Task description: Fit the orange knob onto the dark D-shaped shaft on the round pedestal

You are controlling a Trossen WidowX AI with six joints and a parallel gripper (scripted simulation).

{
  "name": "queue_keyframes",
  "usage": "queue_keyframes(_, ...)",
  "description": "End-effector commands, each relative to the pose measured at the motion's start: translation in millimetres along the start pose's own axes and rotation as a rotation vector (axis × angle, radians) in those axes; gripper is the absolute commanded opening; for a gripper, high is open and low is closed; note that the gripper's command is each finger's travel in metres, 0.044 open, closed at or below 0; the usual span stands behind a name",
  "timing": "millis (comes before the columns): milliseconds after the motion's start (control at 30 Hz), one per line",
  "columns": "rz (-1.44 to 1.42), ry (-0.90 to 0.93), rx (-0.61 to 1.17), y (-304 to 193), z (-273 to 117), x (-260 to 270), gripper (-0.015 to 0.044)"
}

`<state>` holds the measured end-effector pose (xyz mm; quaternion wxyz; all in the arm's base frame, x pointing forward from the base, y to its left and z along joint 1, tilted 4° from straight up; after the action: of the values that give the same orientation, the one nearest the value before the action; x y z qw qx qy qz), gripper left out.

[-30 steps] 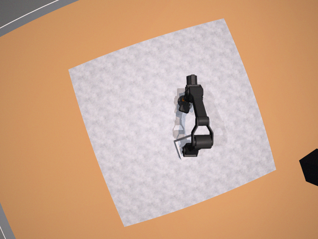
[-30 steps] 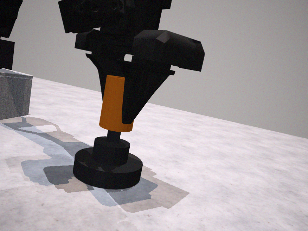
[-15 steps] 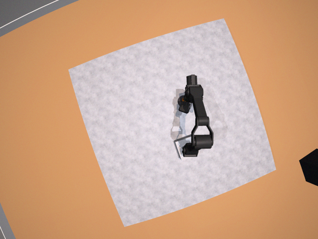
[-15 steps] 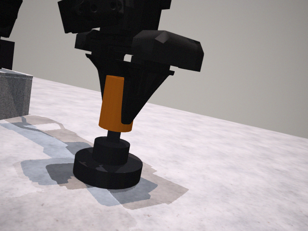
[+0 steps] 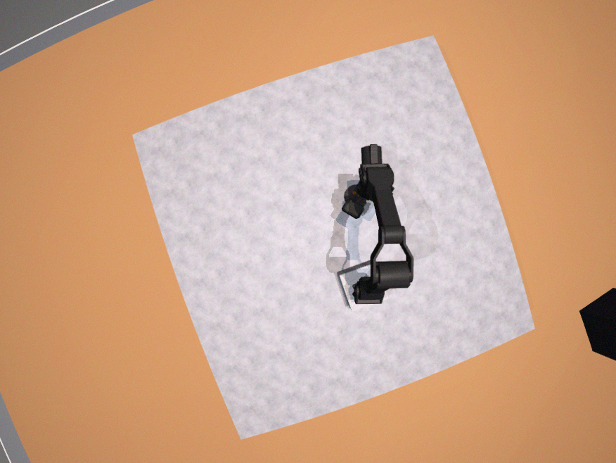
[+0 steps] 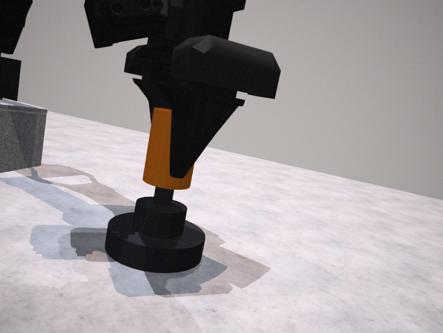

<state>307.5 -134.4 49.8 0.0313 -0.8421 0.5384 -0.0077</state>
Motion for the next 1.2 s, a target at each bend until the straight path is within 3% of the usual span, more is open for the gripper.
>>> queue_keyframes(0,0.013,0.002,0.003,-0.2,1.2,-0.1,0.0)
queue_keyframes(1167,0.001,0.002,0.003,0.0,3.4,-0.2,0.0)
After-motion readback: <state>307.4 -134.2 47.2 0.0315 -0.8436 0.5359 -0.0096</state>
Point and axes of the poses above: the point midway between the two fingers, 35 mm back from their tips, its own z axis out along the fingers, its own x axis across the jaws, y = z × x, the point moved 2 cm from there along -z, back along the fingers, and after that the axes turned 8 degrees about z, right-handed, at the moved point
